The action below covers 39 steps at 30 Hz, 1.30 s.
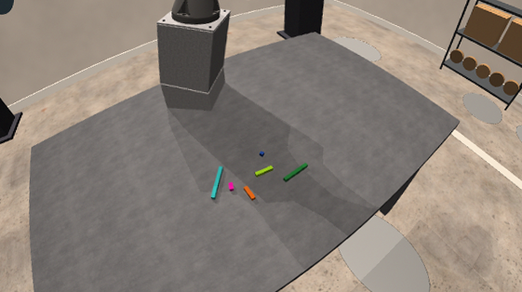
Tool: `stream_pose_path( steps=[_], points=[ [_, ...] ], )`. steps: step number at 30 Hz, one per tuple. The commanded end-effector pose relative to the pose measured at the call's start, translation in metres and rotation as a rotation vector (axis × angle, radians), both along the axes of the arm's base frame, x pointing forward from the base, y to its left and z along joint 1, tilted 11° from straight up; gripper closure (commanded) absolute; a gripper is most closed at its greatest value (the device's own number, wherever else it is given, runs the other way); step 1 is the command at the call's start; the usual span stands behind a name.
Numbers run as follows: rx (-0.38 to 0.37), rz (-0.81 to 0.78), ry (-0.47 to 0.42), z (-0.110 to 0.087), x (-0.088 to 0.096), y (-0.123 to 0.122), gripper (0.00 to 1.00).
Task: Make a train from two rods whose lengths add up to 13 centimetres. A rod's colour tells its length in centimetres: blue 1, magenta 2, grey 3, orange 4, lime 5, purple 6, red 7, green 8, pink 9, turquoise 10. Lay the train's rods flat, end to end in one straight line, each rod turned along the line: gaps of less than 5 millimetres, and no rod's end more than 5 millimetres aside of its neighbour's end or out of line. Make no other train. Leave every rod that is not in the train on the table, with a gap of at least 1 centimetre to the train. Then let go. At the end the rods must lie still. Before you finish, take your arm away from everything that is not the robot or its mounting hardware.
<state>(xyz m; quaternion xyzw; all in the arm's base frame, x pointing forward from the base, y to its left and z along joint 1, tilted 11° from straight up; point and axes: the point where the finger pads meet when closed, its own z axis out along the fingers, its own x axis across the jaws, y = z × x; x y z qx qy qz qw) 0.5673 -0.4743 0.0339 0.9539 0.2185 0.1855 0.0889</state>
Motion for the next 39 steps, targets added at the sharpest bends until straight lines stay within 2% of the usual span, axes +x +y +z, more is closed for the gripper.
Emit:
stream_pose_path(
  steps=[1,18,22,25,32,34,36,39],
  points=[
    [-0.002,0.0,-0.001,0.001,0.0,-0.001,0.0],
    [-0.002,0.0,-0.001,0.001,0.0,0.0,0.0],
    [-0.003,0.018,0.003,-0.004,0.002,0.007,0.0],
    [-0.007,0.067,0.014,-0.017,0.008,0.027,0.0],
    [-0.023,0.244,0.051,-0.061,0.02,0.101,0.0],
    [-0.023,0.244,0.051,-0.061,0.02,0.101,0.0],
    [-0.031,0.335,0.069,-0.082,0.022,0.139,0.0],
    [-0.037,0.396,0.08,-0.095,0.021,0.165,0.0]
  ],
)
